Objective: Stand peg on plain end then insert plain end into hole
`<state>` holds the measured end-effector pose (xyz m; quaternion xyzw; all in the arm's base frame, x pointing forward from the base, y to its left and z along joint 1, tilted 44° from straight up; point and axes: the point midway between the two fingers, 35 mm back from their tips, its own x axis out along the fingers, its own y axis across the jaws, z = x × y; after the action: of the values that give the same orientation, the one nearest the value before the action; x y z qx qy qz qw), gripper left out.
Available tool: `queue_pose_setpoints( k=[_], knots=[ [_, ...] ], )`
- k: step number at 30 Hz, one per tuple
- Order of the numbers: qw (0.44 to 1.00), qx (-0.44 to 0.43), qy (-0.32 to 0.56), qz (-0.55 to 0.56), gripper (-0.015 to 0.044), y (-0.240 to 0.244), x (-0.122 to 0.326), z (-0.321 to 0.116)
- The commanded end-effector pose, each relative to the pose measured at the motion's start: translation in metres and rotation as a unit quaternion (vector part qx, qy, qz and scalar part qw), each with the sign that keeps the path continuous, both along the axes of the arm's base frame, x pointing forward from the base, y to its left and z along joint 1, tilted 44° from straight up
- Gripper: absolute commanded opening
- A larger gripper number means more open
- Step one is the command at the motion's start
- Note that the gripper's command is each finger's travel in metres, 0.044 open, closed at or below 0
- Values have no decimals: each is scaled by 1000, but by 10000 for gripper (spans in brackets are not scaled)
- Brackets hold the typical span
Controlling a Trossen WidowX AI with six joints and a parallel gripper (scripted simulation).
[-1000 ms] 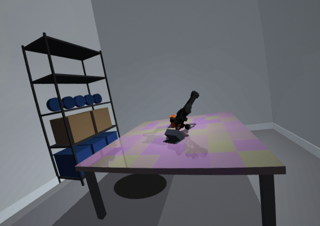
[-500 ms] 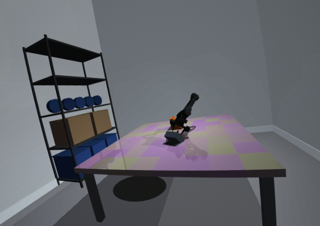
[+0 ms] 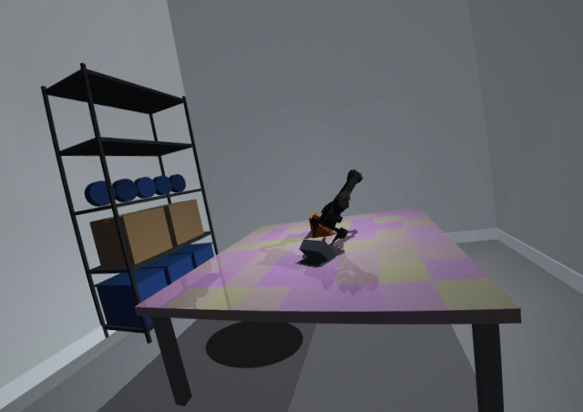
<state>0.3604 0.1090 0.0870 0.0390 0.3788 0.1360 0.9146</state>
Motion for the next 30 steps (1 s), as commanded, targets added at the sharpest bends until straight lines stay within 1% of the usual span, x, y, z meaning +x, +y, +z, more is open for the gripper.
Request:
queue_pose_setpoints(
  k=[1,30],
  knots=[
    [1000,0,-2,1,440,-1,-3,5],
    [1000,0,-1,-1,440,-10,-23,30]
  ],
)
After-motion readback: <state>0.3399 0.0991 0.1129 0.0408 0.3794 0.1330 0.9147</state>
